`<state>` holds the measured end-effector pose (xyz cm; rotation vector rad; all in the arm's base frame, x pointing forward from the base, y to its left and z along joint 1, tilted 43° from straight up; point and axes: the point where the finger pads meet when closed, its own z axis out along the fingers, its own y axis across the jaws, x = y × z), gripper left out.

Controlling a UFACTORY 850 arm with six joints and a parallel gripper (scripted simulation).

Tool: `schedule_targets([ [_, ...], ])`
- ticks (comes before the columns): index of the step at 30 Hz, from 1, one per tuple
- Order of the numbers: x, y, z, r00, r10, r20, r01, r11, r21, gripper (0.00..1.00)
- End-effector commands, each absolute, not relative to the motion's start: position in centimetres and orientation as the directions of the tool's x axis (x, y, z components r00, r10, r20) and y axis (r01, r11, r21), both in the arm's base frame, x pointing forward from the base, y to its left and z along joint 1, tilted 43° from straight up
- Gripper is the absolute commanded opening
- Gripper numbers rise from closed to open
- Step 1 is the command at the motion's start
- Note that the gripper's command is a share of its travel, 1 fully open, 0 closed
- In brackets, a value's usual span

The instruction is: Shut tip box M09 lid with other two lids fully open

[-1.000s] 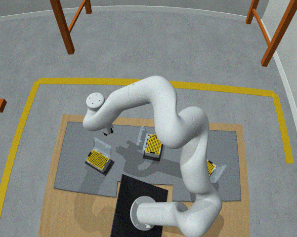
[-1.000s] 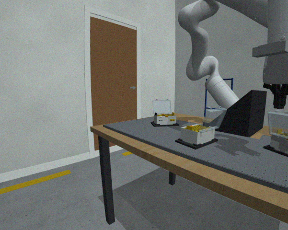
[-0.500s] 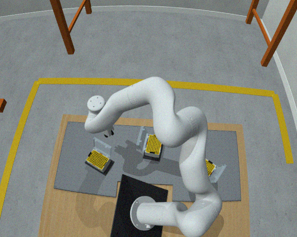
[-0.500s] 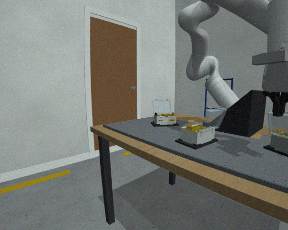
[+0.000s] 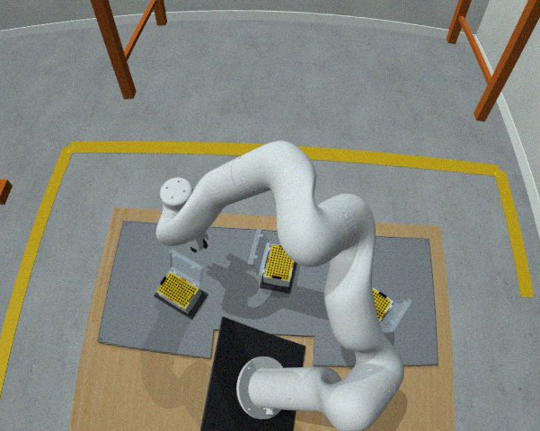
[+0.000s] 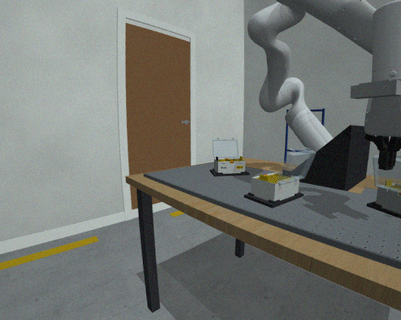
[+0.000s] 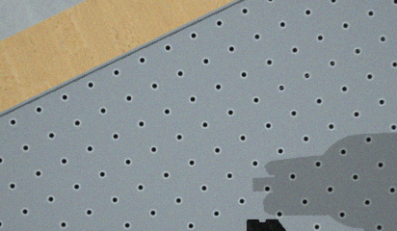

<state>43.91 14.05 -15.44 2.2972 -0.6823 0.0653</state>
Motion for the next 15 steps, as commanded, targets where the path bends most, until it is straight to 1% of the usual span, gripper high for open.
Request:
schedule_targets([
  [1, 44.01, 14.13, -15.4, 0.858, -0.455, 0.239, -0.493, -0.596, 0.634, 0.0],
  [15, 43.24, 14.63, -15.53, 0.858, -0.455, 0.239, -0.493, -0.596, 0.634, 0.0],
])
